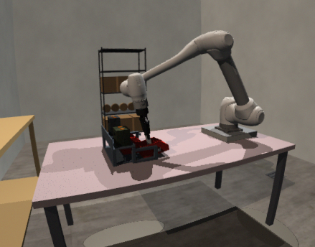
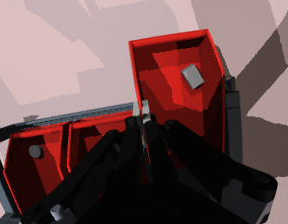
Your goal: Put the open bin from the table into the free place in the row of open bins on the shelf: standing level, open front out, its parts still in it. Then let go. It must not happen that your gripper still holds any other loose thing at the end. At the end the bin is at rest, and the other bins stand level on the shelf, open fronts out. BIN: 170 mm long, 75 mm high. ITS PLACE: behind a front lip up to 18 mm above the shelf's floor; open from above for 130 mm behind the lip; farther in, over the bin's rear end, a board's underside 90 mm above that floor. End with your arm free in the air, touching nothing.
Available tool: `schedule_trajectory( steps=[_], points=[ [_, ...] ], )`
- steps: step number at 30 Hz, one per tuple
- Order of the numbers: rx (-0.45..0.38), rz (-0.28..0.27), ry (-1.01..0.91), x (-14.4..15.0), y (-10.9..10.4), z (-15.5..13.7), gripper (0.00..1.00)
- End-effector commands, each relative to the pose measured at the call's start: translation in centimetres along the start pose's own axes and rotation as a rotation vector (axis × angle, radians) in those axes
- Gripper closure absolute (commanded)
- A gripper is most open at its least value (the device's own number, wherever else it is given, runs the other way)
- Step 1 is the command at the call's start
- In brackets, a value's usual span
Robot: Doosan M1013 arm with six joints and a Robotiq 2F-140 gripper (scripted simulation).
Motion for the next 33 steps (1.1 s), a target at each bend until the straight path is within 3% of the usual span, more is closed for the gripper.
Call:
schedule_trajectory(
  steps=[1,33],
  points=[
    [0.0,0.0,0.0,0.0,-0.02,0.0,1.0],
    [-0.021,0.0,0.0,0.0,-0.05,-0.67,1.0]
  ],
)
Point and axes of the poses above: the point where the finger pads meet when closed, its own y axis out along the fingers, its own x axis across the jaws, z = x × y, the point moved 10 cm from there along -y, back along the fingers
